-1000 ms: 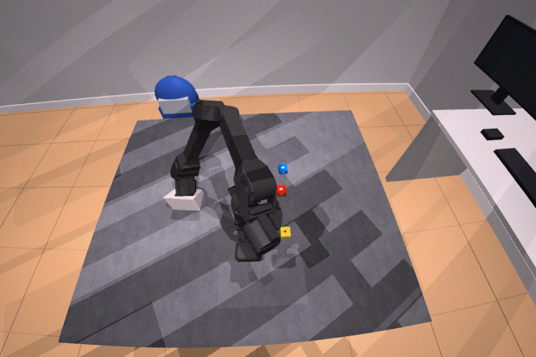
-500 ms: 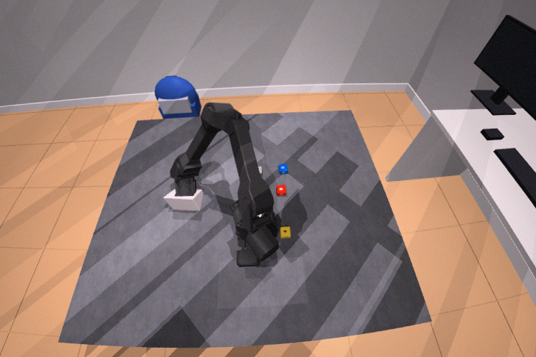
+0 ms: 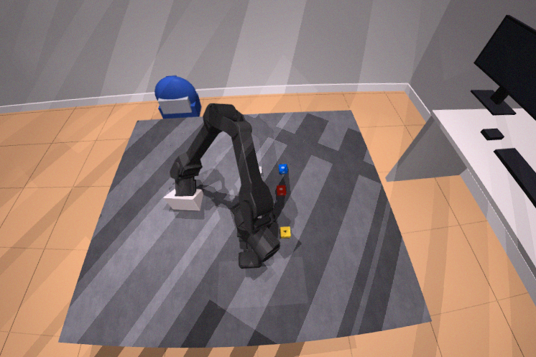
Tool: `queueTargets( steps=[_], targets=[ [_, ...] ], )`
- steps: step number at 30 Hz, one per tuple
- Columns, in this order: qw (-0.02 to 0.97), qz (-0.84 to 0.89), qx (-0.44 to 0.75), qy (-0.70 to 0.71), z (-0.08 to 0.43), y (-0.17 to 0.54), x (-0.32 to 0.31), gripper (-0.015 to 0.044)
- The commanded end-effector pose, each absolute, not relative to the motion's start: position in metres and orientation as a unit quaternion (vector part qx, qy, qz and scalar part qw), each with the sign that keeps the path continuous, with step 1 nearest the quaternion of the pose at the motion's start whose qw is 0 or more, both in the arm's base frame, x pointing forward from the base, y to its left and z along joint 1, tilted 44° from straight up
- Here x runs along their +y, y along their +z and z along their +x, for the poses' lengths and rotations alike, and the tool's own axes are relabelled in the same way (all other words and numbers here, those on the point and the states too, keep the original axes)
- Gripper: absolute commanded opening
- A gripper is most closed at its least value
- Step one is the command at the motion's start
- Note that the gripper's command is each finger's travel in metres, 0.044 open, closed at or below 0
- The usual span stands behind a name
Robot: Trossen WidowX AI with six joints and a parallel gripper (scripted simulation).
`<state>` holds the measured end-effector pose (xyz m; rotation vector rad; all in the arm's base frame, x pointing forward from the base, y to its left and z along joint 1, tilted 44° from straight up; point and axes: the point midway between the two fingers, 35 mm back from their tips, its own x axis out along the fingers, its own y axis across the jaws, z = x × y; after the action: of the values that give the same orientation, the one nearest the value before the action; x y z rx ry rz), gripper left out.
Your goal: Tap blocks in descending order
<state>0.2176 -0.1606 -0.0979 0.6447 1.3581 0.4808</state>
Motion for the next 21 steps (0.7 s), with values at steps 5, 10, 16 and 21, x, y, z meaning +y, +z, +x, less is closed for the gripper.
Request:
queueTargets(
  steps=[5,10,16,21],
  targets=[
    [0.702,0.296,0.61,0.217,0.218,-0.106,-0.151,0.002],
    [0.702,0.296,0.61,0.217,0.218,-0.106,-0.151,0.002],
    [0.702,0.295,0.611,0.216,0.213,-0.084,-0.171,0.002],
    [0.704,0.295,0.61,0.214,0.211,-0.067,-0.189,0.002]
  ],
)
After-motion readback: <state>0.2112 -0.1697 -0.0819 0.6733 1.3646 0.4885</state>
